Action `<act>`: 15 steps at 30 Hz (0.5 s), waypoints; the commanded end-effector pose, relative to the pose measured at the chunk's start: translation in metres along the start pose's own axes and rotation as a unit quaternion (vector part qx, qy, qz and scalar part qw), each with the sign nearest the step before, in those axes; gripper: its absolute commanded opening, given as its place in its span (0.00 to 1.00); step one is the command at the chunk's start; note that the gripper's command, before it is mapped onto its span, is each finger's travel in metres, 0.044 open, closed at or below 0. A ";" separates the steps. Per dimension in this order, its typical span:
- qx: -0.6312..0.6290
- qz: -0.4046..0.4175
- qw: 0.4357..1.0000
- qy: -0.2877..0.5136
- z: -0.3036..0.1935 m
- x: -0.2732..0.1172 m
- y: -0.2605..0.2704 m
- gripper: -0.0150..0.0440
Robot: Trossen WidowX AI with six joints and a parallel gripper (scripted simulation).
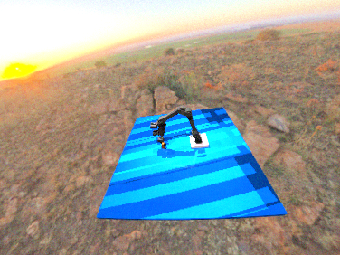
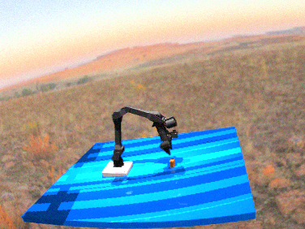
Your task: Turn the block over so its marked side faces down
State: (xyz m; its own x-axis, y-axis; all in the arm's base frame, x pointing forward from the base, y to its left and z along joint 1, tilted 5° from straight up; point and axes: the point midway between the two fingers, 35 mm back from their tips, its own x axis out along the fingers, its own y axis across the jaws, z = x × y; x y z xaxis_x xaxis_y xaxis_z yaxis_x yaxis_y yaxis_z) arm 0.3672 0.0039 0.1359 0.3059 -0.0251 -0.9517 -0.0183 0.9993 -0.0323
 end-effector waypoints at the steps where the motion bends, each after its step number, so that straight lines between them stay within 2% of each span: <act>1: 0.003 -0.003 0.997 0.076 0.005 -0.007 -0.001 1.00; 9: 0.003 -0.003 0.995 0.100 0.005 -0.008 -0.001 1.00; 13: 0.003 -0.003 0.995 0.100 -0.001 0.022 -0.001 1.00; 15: 0.003 -0.003 0.995 0.100 -0.001 0.024 -0.001 1.00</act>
State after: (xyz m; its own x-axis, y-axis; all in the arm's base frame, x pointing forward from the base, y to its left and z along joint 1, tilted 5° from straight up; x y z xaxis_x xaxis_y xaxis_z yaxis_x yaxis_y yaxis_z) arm 0.3735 0.0033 0.1266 0.1256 -0.0310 -0.9916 -0.0141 0.9994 -0.0330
